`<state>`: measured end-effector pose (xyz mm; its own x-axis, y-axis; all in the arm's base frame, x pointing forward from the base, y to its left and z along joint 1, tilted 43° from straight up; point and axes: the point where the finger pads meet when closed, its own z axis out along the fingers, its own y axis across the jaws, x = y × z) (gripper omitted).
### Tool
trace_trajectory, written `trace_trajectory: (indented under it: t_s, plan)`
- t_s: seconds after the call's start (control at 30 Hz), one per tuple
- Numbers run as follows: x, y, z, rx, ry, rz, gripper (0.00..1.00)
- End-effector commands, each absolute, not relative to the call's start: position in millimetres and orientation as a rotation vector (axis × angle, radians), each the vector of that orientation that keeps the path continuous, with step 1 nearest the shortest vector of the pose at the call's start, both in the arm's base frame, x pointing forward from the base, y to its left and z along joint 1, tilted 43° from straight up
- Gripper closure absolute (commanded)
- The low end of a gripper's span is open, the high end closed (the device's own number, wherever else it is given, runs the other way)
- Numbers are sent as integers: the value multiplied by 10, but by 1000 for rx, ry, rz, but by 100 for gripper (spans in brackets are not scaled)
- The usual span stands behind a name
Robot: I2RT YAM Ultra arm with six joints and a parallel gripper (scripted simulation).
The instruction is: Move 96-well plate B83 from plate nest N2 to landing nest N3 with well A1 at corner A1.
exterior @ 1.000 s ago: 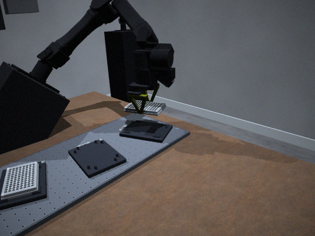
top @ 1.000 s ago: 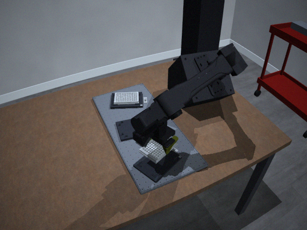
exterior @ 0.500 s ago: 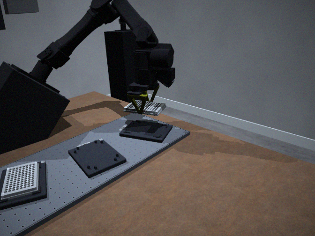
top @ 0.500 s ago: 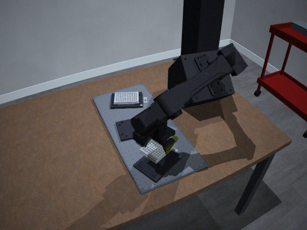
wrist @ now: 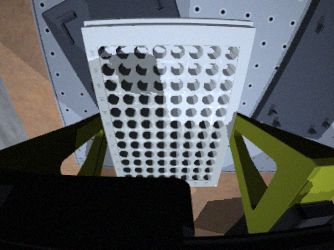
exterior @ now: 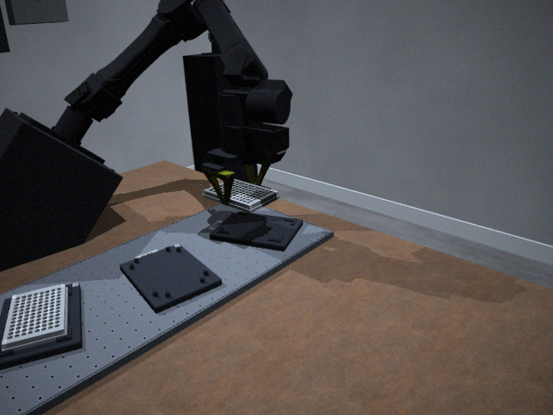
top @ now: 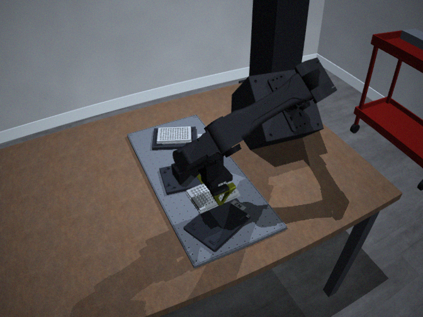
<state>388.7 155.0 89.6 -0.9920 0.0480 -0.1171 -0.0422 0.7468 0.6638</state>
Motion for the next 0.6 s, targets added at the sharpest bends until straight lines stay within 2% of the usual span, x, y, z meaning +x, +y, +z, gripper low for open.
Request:
trace_trajectory:
  t_s: [0.0, 0.57]
  plan:
    - [3936, 1429, 886, 225, 2829, 1103, 100]
    - [3928, 1058, 546, 330, 2842, 1115, 100]
